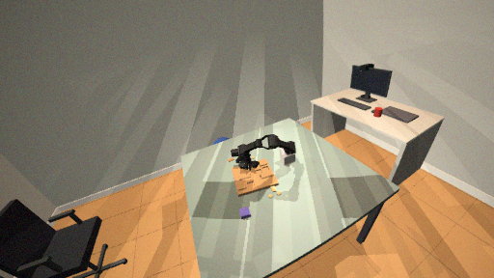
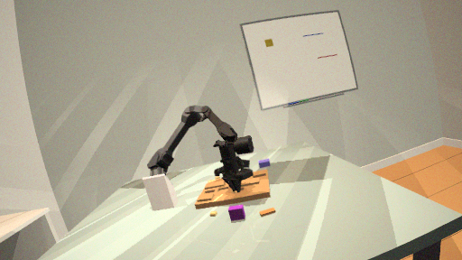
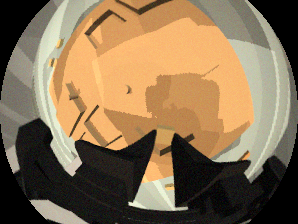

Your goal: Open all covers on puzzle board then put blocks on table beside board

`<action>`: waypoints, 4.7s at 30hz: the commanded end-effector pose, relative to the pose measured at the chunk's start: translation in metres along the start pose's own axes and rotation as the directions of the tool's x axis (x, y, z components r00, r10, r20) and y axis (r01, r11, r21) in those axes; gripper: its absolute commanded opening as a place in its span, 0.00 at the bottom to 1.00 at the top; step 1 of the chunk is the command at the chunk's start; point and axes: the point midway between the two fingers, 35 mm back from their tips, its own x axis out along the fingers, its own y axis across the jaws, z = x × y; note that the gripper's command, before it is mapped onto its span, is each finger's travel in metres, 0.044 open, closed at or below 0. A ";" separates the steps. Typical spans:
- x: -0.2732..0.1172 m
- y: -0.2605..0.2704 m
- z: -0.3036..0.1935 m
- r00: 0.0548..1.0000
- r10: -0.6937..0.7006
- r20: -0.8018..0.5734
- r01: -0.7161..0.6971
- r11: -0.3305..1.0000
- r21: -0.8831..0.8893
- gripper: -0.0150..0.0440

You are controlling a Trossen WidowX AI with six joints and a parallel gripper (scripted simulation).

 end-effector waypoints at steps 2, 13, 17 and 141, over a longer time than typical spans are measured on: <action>-0.007 -0.002 0.001 1.000 -0.006 0.002 0.006 1.000 -0.005 0.39; -0.022 -0.002 0.001 1.000 -0.006 0.002 0.006 1.000 -0.003 0.39; -0.027 -0.001 0.000 1.000 -0.005 0.002 0.005 1.000 -0.002 0.39; -0.048 -0.017 -0.206 1.000 -0.013 -0.012 0.013 1.000 0.006 0.39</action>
